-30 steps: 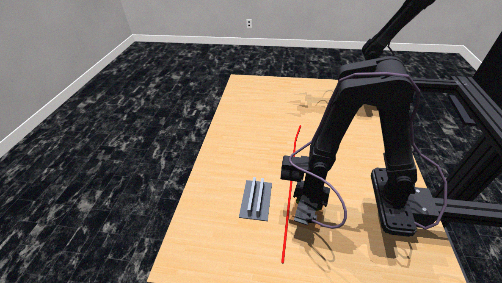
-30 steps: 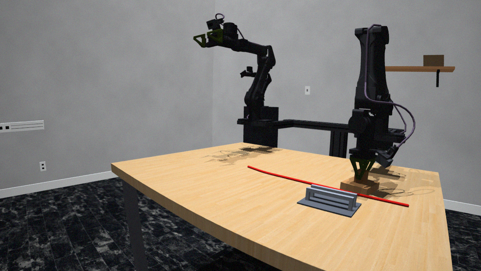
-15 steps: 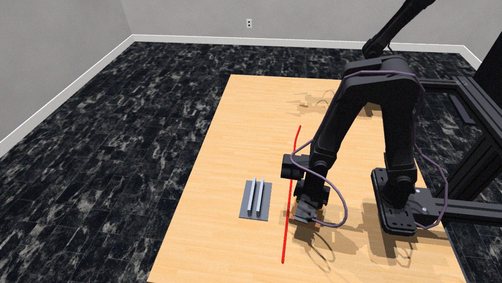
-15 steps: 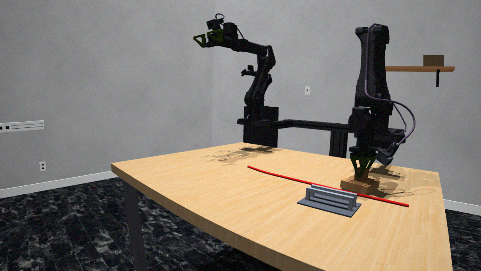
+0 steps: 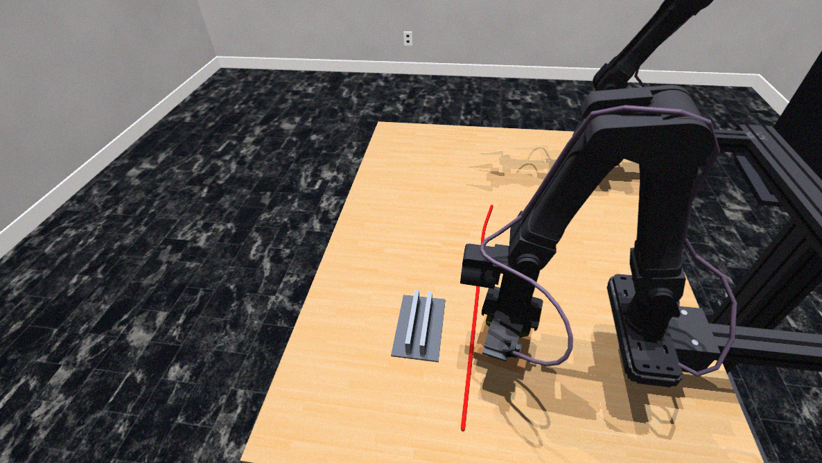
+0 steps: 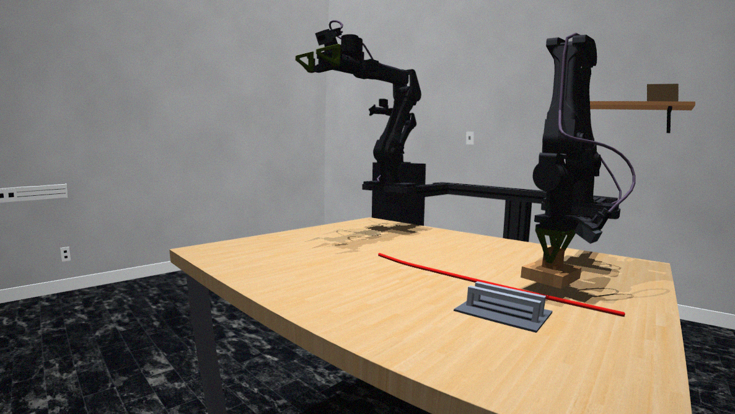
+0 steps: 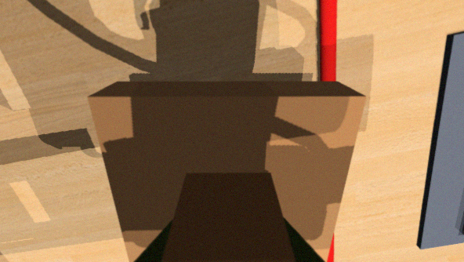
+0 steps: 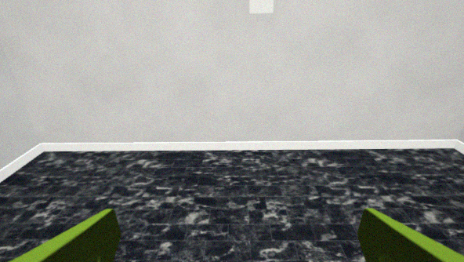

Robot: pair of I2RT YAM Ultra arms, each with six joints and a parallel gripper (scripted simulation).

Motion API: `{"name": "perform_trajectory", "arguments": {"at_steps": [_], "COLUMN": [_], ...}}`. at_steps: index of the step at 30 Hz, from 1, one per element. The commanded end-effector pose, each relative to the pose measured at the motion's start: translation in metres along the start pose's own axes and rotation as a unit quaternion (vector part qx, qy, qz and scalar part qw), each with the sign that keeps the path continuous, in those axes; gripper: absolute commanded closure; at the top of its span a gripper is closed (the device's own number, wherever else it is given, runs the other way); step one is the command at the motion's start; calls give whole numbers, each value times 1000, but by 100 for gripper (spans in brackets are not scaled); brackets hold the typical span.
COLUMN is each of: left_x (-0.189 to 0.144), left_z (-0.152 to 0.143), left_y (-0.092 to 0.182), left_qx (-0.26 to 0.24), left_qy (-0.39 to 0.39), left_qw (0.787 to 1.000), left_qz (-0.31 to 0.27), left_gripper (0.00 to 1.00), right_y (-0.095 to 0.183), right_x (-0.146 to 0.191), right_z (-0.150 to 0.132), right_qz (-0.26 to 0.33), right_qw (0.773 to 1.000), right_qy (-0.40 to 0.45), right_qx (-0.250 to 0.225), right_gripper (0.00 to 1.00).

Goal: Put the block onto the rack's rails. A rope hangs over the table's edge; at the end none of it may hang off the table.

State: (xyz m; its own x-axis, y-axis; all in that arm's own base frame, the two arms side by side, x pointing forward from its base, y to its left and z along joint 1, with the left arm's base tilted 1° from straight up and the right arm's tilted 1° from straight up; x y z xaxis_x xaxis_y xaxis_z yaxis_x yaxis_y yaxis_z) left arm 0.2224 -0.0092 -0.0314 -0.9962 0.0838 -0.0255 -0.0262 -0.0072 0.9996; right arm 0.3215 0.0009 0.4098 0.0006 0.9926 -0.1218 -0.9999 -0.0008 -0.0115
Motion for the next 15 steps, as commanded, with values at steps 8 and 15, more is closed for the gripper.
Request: {"name": "perform_trajectory", "arguments": {"at_steps": [8, 15], "left_x": [-15, -16], "left_z": [0, -2], "left_y": [28, 37], "left_qx": [-7, -6], "left_qy": [-4, -6], "left_qw": [1000, 1000], "left_qz": [-23, -24], "left_gripper": [100, 100], "right_y": [12, 12], "right_x": [0, 0], "right_z": [35, 35], "right_qz": [3, 3], "right_qw": [999, 999], "right_qy": [3, 3], "right_qx": [-52, -52], "right_gripper": [0, 0]}}
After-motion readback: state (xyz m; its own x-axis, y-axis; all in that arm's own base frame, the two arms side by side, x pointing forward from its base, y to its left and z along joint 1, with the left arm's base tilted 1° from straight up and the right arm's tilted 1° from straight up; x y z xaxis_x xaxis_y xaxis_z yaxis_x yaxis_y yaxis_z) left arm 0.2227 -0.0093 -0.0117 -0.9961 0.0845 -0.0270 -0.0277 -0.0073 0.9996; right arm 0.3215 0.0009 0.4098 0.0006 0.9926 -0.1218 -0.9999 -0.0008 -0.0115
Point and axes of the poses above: on each arm, the point where the finger pads meet when closed, its own y axis back along the fingers, its own x axis across the jaws, z = x × y, the point moved 6 cm from there along y, back along the fingers, and after that the axes turned 7 degrees about y, right-handed, at the moved point
